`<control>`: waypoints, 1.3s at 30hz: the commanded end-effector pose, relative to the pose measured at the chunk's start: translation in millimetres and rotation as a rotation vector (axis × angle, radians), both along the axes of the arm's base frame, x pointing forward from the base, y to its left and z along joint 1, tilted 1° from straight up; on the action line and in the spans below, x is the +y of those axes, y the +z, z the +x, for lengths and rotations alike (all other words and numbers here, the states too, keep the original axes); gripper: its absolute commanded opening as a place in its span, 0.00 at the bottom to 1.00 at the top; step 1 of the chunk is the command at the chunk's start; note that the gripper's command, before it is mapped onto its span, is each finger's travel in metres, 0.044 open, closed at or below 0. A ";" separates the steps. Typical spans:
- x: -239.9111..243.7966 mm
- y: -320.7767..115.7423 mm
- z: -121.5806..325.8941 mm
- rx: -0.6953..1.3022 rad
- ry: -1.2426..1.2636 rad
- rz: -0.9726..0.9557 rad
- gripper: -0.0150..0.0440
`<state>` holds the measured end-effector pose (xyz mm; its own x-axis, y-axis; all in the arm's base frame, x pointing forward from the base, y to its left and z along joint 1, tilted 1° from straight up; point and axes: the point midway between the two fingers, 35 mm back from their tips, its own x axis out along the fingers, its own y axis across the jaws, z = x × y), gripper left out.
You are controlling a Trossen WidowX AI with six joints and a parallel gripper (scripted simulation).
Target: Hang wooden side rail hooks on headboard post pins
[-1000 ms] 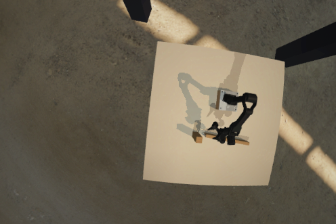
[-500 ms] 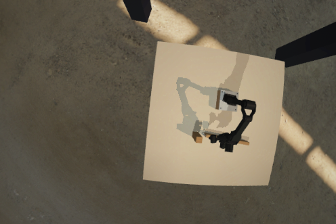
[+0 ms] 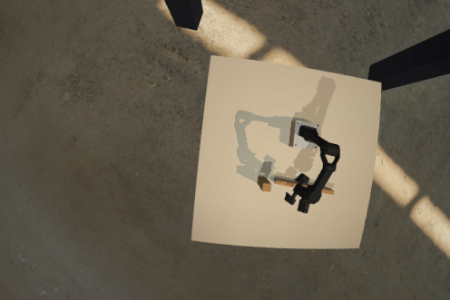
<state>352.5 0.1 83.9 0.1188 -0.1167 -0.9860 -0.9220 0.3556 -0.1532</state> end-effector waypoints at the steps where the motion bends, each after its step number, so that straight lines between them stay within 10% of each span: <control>1: 10.6 6.2 4.2 0.101 0.322 0.070 1.00; 39: 14.0 -55.5 6.5 0.123 0.414 0.094 1.00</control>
<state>361.5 13.5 37.6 0.0333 0.0034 -0.9994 -0.9988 -0.0367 -0.0334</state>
